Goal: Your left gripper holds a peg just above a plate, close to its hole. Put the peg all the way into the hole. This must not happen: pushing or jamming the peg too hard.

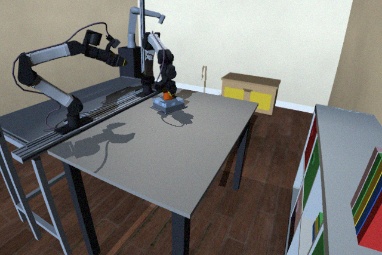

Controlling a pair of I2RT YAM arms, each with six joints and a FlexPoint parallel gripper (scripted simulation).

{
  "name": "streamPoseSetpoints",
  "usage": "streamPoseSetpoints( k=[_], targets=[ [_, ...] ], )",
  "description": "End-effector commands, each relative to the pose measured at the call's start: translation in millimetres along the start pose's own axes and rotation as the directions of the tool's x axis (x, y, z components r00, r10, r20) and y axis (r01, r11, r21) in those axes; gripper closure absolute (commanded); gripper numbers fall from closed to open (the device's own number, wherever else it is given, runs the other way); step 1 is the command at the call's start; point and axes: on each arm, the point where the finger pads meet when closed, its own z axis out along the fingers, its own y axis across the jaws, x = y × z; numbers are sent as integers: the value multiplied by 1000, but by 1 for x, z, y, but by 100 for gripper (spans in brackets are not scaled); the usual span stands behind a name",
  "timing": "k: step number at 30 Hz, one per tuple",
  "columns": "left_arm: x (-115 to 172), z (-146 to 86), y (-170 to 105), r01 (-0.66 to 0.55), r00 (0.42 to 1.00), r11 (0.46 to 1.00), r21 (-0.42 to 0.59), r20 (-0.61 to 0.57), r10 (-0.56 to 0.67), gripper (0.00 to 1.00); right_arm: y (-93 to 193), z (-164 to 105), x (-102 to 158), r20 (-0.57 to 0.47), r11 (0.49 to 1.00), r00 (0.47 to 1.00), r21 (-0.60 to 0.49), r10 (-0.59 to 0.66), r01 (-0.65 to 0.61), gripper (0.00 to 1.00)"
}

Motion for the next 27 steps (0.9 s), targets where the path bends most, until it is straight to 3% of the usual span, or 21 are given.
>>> streamPoseSetpoints(
  k=[1,2,3,6,9,14,16,27],
  targets=[
    [0,-9,3,3,1000,1000,-27,7,-3,43,2,-6,-9,29,1000,1000,-6,1,0,0],
    [0,-9,3,3,1000,1000,-27,7,-3,32,2,-6,-9,29,1000,1000,-6,1,0,0],
    [0,-9,3,3,1000,1000,-27,7,-3,30,2,-6,-9,29,1000,1000,-6,1,0,0],
    [-1,-38,2,15,999,997,-70,29,-13,30,2,-6,-9,29,1000,1000,-6,1,0,0],
    [-1,-43,2,16,999,997,-75,30,-14,30,2,-6,-9,29,1000,1000,-6,1,0,0],
    [-7,-41,4,0,1000,1000,-6,14,0,30,2,-6,-9,29,1000,1000,-6,1,0,0],
    [-3,-53,2,5,1000,1000,-25,13,-5,30,2,-6,-9,29,1000,1000,-6,1,0,0],
    [1,-45,-1,3,1000,1000,-14,4,-3,30,2,-6,-9,29,1000,1000,-6,1,0,0]
  ],
)
